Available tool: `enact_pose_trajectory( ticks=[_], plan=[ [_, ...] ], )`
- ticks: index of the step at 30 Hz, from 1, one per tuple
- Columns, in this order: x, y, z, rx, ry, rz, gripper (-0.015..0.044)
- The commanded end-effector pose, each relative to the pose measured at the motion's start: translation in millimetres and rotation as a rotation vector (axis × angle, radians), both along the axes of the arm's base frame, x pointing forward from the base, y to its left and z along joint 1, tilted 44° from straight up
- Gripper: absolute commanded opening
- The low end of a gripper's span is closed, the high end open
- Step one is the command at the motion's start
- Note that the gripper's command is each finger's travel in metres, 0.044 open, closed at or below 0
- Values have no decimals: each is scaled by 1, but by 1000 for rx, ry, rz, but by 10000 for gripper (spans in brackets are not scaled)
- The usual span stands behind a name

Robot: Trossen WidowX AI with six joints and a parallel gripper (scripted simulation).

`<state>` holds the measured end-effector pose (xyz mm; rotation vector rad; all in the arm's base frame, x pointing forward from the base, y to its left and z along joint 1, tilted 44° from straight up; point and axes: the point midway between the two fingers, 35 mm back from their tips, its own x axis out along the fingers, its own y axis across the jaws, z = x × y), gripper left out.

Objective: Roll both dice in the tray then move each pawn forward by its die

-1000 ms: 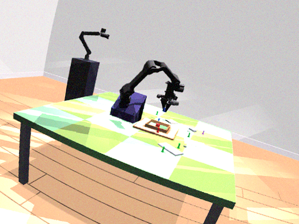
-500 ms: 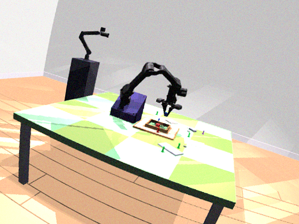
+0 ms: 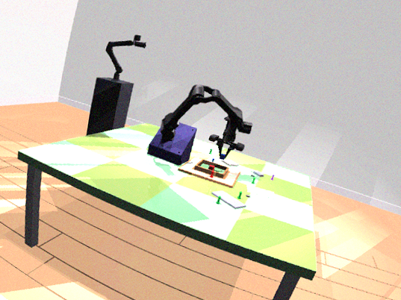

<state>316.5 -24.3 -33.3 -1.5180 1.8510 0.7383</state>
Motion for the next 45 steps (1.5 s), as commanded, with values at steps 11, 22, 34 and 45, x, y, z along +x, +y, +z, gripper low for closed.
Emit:
enact_pose_trajectory(
  ticks=[11,22,34,45],
  plan=[
    [-9,-6,-11,425,-16,-61,0],
    [-9,-7,-11,760,-141,-13,0],
    [2,-8,32,778,-152,-6,0],
    [-65,1,34,779,-148,-8,0]
  ],
)
